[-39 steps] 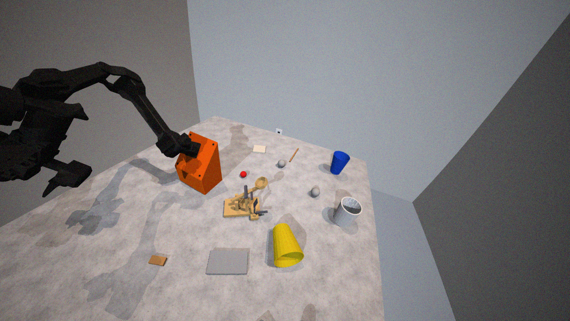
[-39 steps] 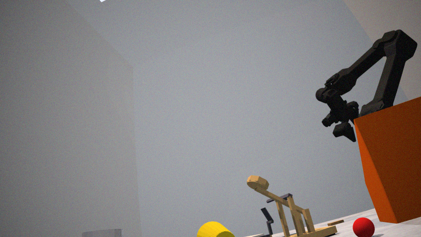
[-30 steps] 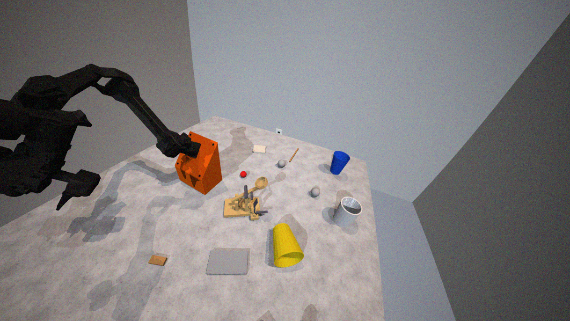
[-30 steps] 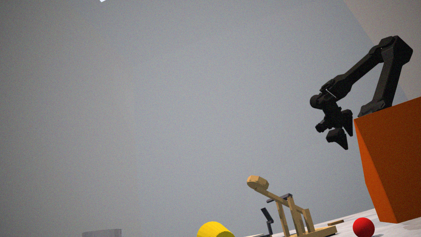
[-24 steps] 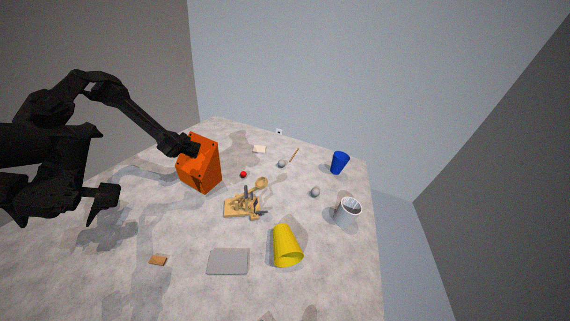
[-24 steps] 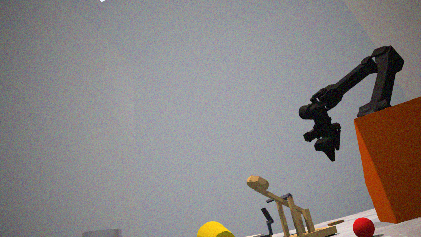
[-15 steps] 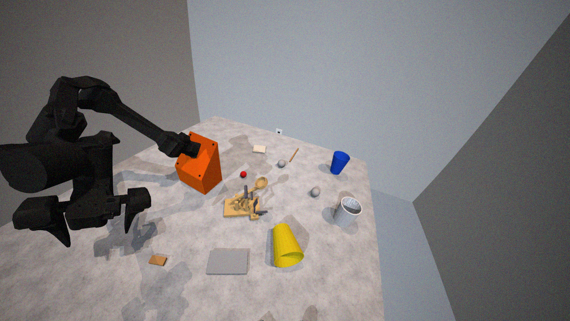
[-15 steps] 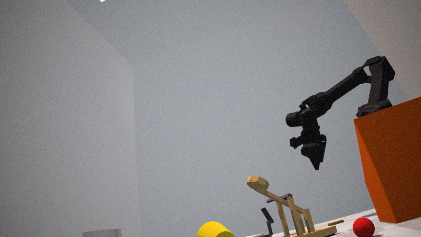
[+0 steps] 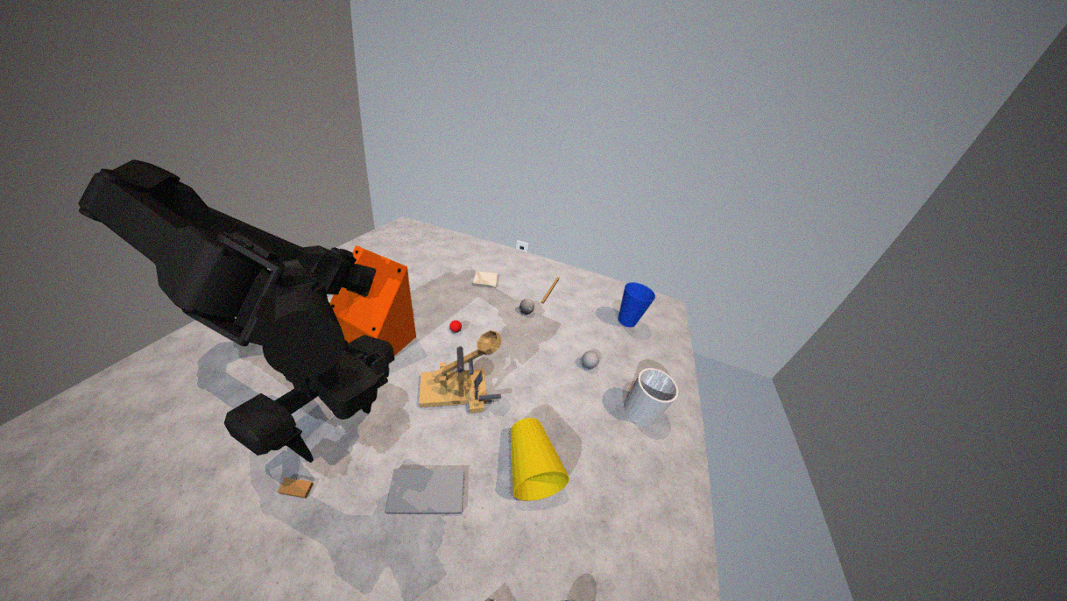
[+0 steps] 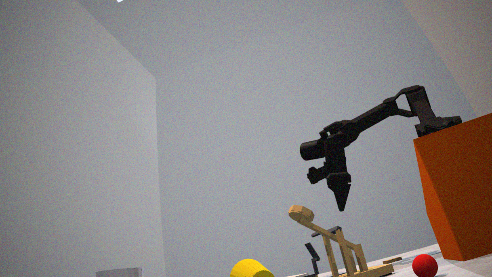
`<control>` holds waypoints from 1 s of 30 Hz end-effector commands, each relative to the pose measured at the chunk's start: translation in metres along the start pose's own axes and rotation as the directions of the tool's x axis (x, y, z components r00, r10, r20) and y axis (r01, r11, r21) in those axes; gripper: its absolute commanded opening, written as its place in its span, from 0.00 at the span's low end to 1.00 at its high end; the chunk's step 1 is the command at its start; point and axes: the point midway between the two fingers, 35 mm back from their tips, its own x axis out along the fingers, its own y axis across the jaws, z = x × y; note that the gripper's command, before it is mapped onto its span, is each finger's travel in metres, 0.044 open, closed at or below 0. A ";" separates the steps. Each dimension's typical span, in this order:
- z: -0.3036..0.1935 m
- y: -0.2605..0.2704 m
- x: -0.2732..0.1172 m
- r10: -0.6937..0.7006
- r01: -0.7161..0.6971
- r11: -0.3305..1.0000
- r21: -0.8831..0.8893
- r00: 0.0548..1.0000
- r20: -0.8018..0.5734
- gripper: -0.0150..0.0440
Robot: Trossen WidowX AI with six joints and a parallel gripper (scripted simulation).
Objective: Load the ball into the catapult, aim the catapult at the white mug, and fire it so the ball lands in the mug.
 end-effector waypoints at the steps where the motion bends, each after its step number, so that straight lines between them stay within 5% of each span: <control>1: 0.022 0.040 0.002 0.071 -0.071 0.993 -0.090 0.997 0.003 1.00; 20: 0.044 0.240 -0.011 0.210 -0.274 0.812 -0.516 0.961 -0.181 1.00; 30: 0.044 0.240 -0.011 0.210 -0.274 0.812 -0.516 0.961 -0.181 0.56</control>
